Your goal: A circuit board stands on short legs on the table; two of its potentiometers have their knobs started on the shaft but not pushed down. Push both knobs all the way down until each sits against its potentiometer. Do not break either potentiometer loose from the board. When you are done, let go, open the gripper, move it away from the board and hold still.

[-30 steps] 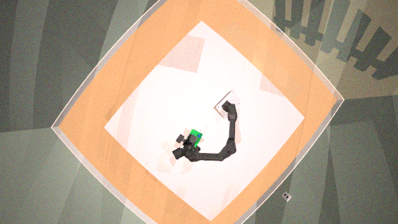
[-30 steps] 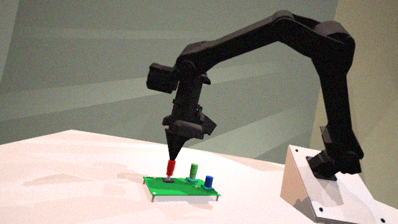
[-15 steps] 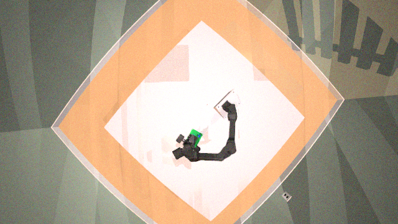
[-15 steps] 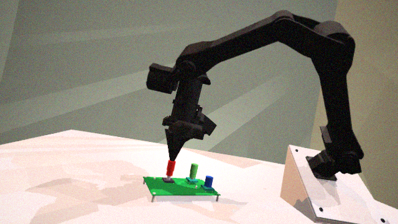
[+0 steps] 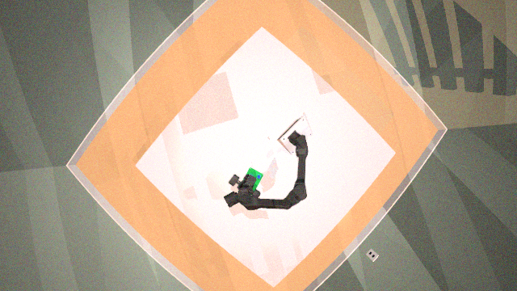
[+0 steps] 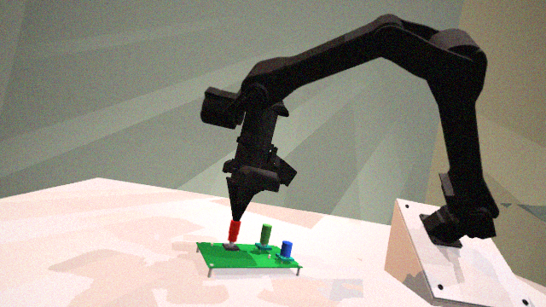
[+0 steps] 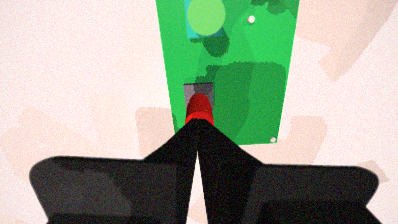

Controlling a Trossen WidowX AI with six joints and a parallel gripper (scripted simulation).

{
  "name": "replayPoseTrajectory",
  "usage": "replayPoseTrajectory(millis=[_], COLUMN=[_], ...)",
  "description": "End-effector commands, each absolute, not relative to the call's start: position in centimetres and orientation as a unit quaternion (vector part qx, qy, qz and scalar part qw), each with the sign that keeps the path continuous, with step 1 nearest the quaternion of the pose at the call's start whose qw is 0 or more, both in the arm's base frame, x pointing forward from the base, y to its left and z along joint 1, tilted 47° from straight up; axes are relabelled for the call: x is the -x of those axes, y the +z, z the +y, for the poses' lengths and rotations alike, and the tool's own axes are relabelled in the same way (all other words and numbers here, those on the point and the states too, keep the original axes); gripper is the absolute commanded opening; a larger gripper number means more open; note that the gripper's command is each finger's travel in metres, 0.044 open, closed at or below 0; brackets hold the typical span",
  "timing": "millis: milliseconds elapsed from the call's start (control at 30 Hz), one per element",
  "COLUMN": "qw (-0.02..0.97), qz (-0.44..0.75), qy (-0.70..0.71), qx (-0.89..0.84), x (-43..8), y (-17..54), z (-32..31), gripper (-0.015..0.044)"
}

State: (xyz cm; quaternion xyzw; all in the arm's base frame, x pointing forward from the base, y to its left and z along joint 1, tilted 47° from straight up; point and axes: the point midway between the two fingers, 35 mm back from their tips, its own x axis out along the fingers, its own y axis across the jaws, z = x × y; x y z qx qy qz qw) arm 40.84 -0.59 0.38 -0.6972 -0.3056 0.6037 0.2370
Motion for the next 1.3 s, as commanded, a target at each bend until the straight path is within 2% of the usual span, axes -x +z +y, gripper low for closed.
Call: replayPoseTrajectory(millis=[0, 1267], qw=[0.228, 0.228], qz=[-0.322, -0.321], qy=[0.607, 0.607], qx=[0.690, 0.690], x=[-41.1, -41.1], y=[-0.9, 0.0], z=[1.3, 0.3], gripper=[0.0000, 0.0000])
